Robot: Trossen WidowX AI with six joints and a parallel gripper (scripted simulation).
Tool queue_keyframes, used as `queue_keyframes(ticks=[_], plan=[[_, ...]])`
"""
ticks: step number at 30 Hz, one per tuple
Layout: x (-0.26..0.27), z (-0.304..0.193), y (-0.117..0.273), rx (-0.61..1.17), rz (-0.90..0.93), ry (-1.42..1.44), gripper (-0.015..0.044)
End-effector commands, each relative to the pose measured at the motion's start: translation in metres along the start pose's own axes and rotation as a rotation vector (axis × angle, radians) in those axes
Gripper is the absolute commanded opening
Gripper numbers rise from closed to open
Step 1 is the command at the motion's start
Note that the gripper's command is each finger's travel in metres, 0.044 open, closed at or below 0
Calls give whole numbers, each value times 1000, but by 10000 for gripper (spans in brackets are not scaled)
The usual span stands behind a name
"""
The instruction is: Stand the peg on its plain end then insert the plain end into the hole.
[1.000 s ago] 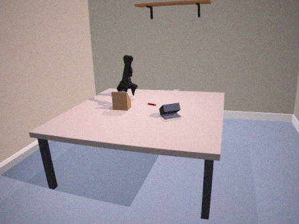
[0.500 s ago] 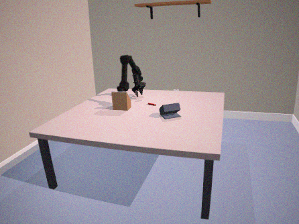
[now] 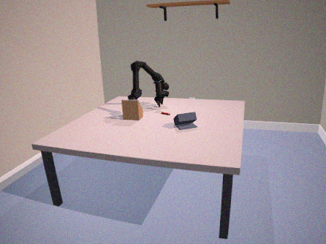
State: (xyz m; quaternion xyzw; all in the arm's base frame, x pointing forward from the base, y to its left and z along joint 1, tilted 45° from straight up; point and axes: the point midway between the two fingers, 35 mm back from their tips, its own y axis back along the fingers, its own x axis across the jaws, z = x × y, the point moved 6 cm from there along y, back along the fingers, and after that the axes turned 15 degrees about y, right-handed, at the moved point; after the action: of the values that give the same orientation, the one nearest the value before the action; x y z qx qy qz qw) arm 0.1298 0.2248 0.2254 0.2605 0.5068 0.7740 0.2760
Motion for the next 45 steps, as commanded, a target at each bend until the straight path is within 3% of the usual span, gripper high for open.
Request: queue_keyframes(ticks=[1,19,35,45], plan=[[-21,4,-12,42,10,-56,440],[-136,-10,-47,170,198,-455,440],[-234,-57,-57,57,465,-847,440],[-240,-61,-62,35,488,-881,440]])
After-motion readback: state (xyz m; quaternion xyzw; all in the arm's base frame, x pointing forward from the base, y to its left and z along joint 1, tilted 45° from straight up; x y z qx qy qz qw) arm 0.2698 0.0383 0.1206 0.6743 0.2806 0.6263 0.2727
